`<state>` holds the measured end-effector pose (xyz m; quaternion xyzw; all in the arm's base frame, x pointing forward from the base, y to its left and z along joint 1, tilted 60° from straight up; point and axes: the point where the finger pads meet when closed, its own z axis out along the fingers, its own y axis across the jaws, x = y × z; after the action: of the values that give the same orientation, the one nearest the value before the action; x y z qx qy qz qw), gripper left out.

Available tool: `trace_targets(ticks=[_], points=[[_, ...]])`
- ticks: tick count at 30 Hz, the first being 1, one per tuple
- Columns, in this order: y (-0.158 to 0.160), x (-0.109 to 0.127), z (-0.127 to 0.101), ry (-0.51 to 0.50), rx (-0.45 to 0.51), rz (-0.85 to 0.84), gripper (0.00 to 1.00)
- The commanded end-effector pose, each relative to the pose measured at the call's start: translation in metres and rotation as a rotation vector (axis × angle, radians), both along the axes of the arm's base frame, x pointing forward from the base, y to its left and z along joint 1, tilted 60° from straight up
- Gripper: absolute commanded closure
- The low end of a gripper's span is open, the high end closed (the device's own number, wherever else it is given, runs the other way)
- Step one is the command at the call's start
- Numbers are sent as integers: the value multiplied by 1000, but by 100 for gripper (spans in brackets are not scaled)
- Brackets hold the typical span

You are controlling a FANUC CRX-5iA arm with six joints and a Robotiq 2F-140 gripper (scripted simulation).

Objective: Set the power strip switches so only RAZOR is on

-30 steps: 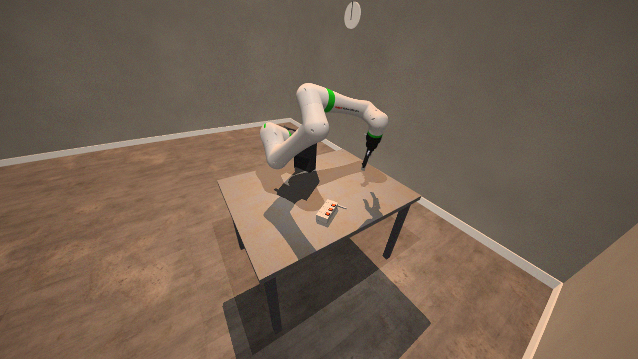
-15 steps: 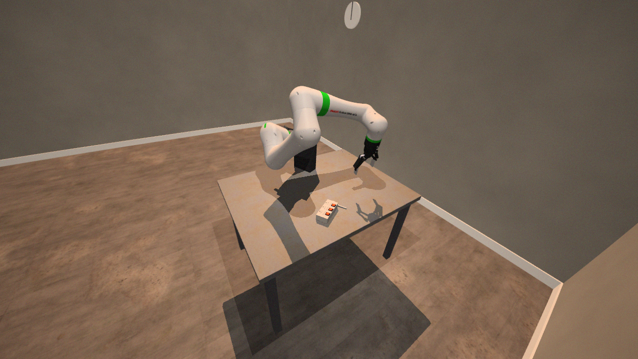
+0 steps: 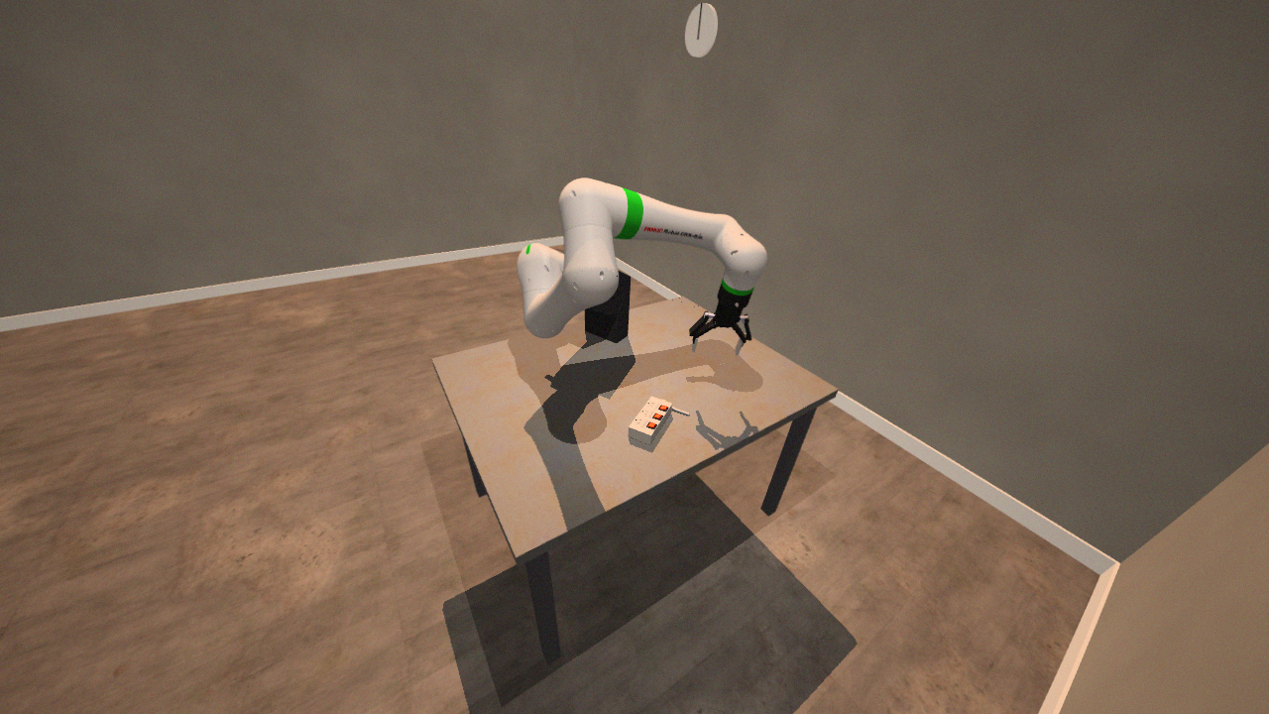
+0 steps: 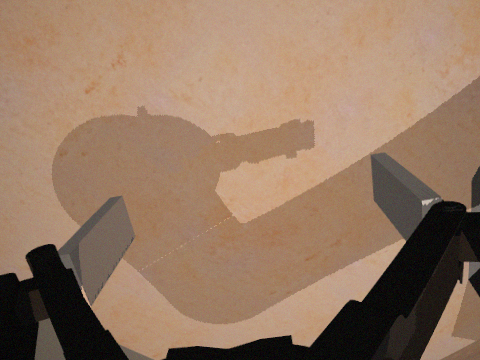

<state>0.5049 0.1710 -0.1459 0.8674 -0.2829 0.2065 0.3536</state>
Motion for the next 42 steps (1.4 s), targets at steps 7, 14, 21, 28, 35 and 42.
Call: trace_targets(ticks=[7, 14, 21, 28, 35, 42], points=[[-29, 15, 40, -281, 24, -228, 0], [-58, 26, 77, -539, 48, -441, 0], [-86, 34, 112, -784, 71, -630, 0], [-112, 39, 142, -1005, 94, -791, 0], [-140, 41, 174, -1247, 121, -958, 0], [-160, 42, 196, -1419, 142, -1068, 0]])
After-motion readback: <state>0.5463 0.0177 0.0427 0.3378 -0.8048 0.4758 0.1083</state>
